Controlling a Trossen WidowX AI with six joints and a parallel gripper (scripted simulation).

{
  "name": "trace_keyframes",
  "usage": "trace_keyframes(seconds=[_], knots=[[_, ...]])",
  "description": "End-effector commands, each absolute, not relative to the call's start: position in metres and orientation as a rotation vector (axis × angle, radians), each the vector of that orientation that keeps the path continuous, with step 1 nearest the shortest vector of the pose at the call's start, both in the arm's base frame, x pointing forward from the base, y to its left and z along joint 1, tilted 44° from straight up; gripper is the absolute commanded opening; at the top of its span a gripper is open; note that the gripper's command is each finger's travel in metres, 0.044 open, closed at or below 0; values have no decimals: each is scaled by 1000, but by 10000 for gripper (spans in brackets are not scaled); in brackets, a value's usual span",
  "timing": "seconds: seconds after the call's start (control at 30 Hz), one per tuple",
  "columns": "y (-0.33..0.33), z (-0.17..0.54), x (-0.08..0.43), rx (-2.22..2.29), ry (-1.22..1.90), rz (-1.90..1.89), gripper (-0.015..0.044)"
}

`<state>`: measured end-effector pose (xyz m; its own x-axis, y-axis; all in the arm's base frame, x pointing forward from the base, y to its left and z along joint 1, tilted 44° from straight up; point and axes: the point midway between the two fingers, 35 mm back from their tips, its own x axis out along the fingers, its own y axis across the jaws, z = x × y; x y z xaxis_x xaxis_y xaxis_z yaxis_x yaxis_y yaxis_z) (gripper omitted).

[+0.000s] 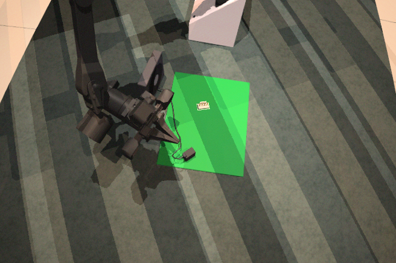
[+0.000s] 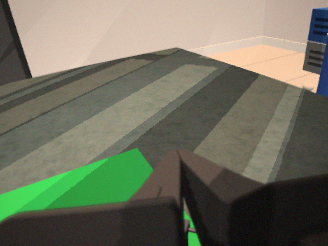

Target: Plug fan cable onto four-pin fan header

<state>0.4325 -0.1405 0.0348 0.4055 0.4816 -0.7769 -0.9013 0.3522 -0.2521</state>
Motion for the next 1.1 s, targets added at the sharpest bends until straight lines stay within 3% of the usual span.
trace_keyframes(seconds=[0.0, 1.07], knots=[[-136, 37, 433, -751, 667, 987, 0], [-135, 40, 435, -758, 658, 989, 0]])
